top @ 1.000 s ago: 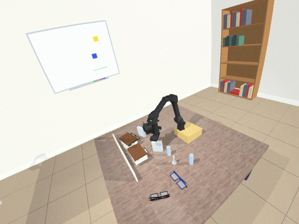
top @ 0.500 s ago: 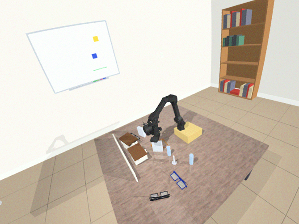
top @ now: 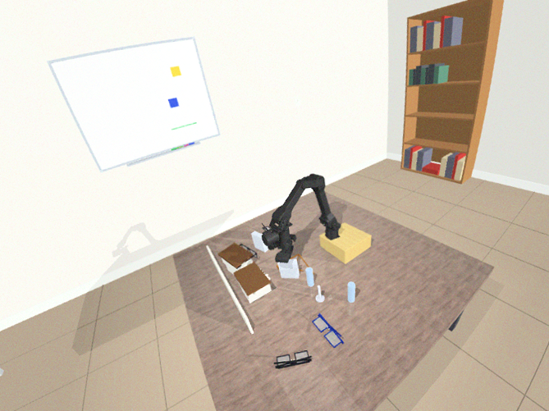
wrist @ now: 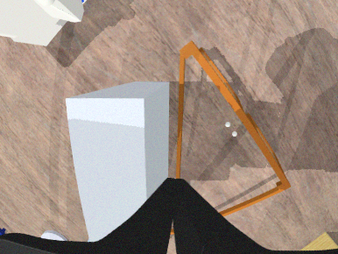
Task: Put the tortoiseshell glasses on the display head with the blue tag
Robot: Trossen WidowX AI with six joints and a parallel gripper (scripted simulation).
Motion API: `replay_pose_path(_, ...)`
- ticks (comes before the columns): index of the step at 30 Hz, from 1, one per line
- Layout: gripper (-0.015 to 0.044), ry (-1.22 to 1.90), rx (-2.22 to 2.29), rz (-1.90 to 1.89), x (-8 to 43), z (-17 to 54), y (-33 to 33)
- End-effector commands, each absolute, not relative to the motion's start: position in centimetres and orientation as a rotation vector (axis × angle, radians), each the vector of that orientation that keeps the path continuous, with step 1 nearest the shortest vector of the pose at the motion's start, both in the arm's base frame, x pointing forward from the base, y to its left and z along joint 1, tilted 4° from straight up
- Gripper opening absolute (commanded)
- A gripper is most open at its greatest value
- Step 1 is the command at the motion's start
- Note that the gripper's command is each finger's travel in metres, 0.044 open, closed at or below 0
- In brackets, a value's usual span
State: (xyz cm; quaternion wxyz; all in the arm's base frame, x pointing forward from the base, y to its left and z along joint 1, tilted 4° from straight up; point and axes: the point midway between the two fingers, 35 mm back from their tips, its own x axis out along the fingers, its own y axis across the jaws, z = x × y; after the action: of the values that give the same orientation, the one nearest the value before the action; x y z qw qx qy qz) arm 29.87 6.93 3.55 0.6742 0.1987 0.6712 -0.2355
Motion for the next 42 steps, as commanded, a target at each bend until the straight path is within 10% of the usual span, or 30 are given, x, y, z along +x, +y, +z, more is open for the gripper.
replay_pose_path(1, 0.0, 1.514, 0.446, -0.539, 30.0, 3.3, 7.1)
replay_pose_path(42, 0.0, 1.513, 0.447, -0.537, 31.7, 3.2, 9.5)
